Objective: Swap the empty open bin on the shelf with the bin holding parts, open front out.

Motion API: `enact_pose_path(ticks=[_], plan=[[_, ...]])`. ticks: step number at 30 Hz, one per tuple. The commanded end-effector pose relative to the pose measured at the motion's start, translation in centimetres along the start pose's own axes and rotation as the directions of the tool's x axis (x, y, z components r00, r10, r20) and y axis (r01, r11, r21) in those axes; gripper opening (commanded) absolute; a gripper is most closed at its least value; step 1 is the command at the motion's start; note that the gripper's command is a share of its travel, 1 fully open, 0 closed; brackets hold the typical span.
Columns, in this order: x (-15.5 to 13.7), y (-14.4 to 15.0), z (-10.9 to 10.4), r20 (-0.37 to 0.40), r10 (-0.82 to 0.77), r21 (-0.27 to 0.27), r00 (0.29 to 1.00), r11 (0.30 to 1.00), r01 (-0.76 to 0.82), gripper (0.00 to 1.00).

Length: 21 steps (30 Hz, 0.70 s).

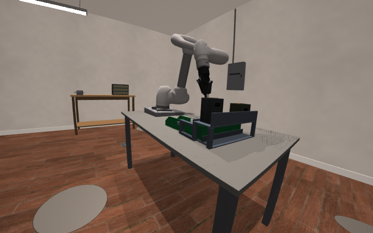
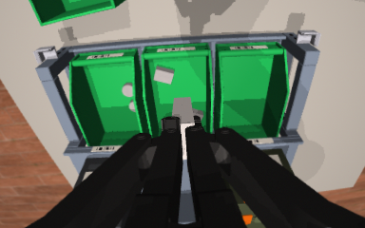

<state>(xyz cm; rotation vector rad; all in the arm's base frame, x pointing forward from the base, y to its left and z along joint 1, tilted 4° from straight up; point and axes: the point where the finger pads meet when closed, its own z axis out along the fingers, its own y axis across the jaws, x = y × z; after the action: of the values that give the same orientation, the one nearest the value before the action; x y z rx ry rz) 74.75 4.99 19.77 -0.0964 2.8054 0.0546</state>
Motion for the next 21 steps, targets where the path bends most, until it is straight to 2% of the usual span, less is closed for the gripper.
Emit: enact_pose_path(ticks=[1, 6, 11, 21], plan=[[-0.02, 0.03, 0.02, -0.090, 0.000, -0.004, 0.996, 1.000, 0.000, 0.10], [-0.02, 0.04, 0.02, -0.188, -0.001, -0.008, 0.982, 1.000, -0.001, 0.10], [-0.02, 0.04, 0.02, -0.254, -0.001, -0.011, 0.967, 1.000, -0.002, 0.10], [-0.02, 0.05, 0.02, -0.282, -0.002, -0.013, 0.959, 1.000, -0.002, 0.10]])
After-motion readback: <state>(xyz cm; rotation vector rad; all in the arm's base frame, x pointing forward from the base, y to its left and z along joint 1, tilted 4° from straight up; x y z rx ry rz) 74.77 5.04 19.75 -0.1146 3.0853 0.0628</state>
